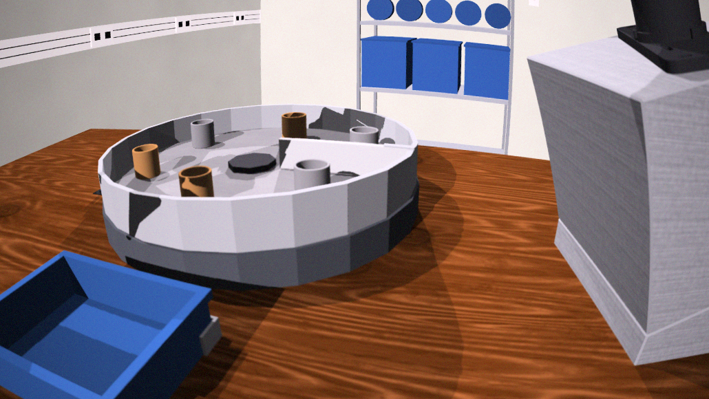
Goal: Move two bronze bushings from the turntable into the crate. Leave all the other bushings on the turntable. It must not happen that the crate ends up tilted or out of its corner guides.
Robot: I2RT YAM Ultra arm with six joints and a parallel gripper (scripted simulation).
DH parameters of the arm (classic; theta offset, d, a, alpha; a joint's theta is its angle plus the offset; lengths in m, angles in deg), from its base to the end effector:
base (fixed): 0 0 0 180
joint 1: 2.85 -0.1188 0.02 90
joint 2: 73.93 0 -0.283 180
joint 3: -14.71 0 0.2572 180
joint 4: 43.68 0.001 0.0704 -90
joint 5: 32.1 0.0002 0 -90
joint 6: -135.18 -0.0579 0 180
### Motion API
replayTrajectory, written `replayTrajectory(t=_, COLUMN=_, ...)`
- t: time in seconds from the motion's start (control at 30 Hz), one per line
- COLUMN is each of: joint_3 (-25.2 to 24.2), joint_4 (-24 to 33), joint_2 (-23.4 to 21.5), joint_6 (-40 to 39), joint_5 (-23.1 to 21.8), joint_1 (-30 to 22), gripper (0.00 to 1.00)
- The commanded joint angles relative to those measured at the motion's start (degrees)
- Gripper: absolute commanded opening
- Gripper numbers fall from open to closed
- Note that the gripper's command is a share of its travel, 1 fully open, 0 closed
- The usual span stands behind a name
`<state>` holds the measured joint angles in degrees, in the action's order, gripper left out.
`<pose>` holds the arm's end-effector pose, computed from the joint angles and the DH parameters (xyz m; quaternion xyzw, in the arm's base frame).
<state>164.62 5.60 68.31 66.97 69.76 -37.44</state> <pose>0.4948 0.3280 0.2419 -0.3913 0.8197 -0.0482 0.4156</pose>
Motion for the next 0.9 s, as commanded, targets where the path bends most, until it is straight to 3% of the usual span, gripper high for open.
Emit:
replayTrajectory(t=0.0, joint_3=0.8, joint_4=-0.1, joint_2=-1.4, joint_6=-0.1, joint_5=0.0, joint_1=-0.2, gripper=1.0)
replayTrajectory(t=0.53, joint_3=0.8, joint_4=-0.1, joint_2=-1.4, joint_6=-0.1, joint_5=0.0, joint_1=-0.2, gripper=1.0)
replayTrajectory(t=0.87, joint_3=-5.3, joint_4=2.8, joint_2=-4.7, joint_6=5.0, joint_5=-2.7, joint_1=6.1, gripper=1.0)
